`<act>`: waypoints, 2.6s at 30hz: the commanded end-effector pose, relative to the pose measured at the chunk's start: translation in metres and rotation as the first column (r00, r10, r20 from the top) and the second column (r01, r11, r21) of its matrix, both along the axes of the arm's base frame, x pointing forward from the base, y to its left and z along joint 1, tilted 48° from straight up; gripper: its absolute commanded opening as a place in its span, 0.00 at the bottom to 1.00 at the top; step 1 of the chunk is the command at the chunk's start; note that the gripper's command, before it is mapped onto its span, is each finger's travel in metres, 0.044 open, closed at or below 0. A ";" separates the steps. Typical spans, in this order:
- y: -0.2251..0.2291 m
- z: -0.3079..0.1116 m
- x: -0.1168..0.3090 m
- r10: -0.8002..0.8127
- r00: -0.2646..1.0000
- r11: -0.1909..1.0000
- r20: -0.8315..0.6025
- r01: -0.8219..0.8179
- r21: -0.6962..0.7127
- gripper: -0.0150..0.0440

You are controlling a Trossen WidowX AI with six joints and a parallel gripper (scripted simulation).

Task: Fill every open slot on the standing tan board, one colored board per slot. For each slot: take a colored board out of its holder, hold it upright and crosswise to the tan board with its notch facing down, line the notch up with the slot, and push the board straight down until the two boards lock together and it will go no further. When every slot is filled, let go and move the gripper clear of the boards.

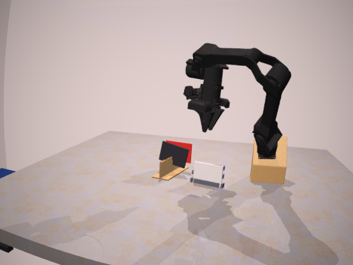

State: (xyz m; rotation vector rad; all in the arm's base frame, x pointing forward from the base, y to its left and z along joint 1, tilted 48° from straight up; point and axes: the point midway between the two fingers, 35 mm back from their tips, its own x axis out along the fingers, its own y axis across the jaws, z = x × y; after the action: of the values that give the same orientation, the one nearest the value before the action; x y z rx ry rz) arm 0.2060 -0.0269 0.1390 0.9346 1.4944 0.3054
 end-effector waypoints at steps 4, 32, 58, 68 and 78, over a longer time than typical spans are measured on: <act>0.018 0.010 -0.036 -0.040 0.999 0.999 -0.033 0.040 -0.008 0.57; 0.088 -0.054 -0.028 0.053 0.998 0.997 -0.025 -0.052 0.051 0.57; 0.119 -0.082 -0.027 0.053 0.998 0.997 -0.024 -0.052 0.052 0.57; 0.124 -0.086 -0.026 0.053 0.998 0.997 -0.024 -0.052 0.053 0.39; 0.124 -0.086 -0.026 0.053 0.998 0.997 -0.024 -0.052 0.053 0.25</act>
State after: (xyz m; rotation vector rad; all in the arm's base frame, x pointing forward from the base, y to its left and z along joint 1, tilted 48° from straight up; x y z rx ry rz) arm 0.1795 0.0971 0.0530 0.9402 1.5407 0.3741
